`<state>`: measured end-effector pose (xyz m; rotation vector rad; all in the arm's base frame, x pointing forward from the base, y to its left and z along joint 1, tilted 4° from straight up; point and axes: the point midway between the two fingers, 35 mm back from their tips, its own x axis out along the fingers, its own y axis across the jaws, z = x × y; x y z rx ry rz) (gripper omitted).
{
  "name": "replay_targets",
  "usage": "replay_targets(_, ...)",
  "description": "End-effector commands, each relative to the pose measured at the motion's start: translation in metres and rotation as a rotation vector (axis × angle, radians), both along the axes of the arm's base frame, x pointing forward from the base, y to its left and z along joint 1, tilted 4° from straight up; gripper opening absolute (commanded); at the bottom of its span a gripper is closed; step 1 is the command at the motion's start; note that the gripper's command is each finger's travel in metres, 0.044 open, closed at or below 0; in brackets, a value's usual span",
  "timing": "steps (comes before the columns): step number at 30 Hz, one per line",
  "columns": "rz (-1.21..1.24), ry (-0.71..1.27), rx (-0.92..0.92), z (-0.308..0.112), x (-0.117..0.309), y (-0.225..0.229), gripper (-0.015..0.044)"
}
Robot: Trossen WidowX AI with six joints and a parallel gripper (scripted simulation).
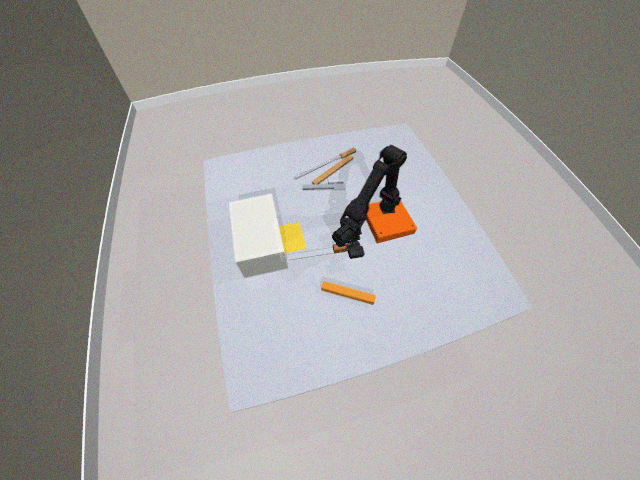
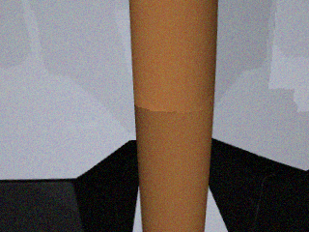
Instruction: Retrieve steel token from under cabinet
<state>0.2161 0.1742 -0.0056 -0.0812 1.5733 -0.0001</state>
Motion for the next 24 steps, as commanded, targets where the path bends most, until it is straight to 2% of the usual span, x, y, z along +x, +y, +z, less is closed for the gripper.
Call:
replay_targets(1,0.040,0.001,0.002,0.0003,-0.0001,0.0005,0.0000)
replay_targets(24,0.224,0.010,0.003,0.0004,-0.0004,0.0010,0.0000)
